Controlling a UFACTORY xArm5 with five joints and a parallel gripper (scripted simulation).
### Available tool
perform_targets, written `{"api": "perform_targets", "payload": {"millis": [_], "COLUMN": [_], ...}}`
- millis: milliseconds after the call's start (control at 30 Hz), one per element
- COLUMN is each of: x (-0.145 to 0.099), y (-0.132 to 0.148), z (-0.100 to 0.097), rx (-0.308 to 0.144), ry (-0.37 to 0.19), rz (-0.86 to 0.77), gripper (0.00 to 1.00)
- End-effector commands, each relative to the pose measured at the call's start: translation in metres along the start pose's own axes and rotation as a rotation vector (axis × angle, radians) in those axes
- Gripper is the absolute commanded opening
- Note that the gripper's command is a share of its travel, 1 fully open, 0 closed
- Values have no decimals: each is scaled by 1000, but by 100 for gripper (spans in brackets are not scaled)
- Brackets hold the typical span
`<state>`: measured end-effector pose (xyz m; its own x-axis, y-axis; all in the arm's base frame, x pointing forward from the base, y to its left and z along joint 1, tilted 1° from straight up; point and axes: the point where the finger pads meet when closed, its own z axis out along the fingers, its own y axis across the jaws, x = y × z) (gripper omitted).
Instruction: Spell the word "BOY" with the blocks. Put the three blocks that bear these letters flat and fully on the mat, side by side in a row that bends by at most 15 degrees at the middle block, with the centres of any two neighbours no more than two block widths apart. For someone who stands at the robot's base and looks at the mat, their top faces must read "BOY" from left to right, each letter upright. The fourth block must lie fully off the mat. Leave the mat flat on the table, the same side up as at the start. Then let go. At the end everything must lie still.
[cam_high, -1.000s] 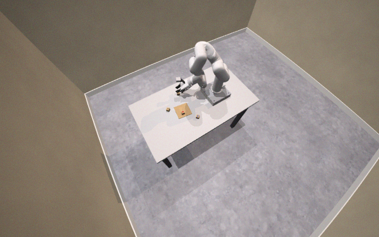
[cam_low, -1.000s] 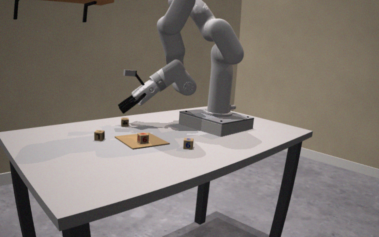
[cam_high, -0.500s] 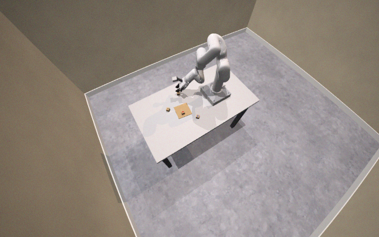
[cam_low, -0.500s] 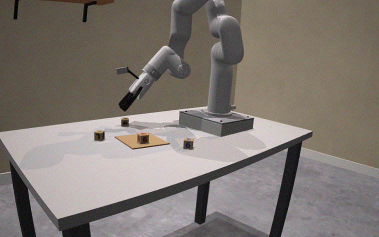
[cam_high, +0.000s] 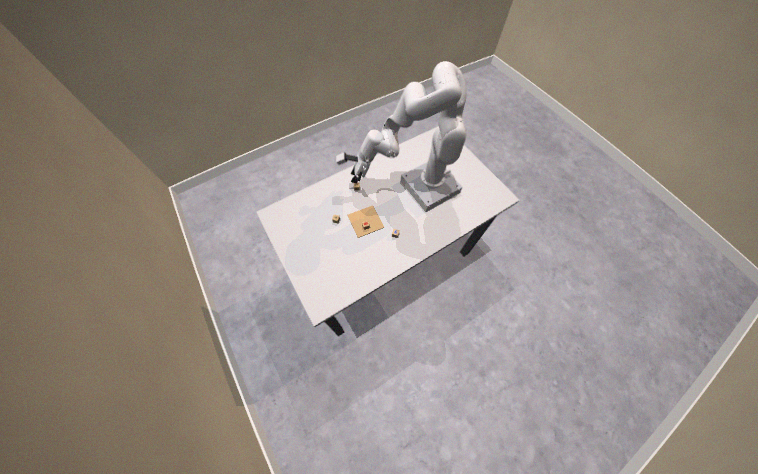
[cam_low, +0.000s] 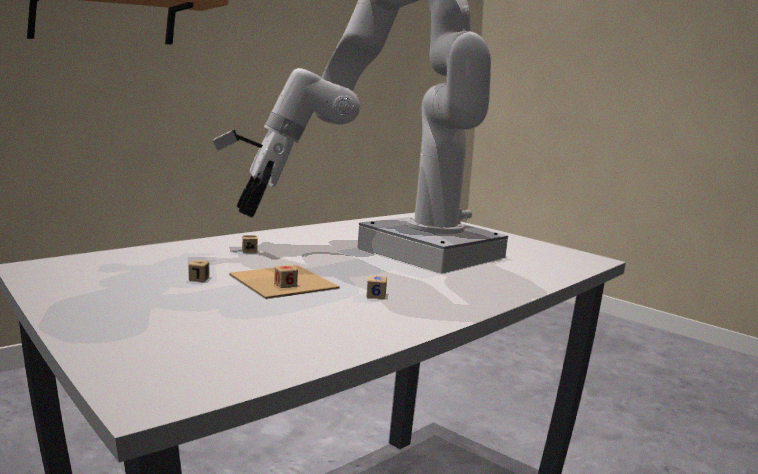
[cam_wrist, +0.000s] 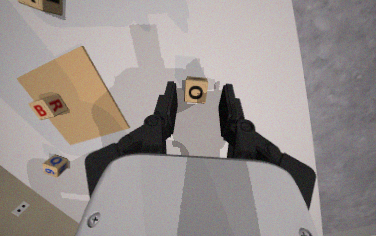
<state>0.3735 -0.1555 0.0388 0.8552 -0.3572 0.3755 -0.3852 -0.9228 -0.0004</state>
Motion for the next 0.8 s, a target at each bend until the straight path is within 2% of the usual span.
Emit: {"api": "perform_targets", "payload": {"millis": [0, 67, 167, 400, 533, 733, 767], "x": [5, 5, 7, 9, 10, 10, 10], "y": [0, 0, 0, 0, 0, 0, 0], "z": [-2, -2, -4, -8, -10, -10, -10], "rx": [0, 0, 0, 0, 0, 0, 0], "ry": [-136, -136, -229, -364, -394, -401, -401], "rz": [0, 0, 0, 0, 0, 0, 0], "gripper": [47, 47, 47, 47, 47, 47, 100]}}
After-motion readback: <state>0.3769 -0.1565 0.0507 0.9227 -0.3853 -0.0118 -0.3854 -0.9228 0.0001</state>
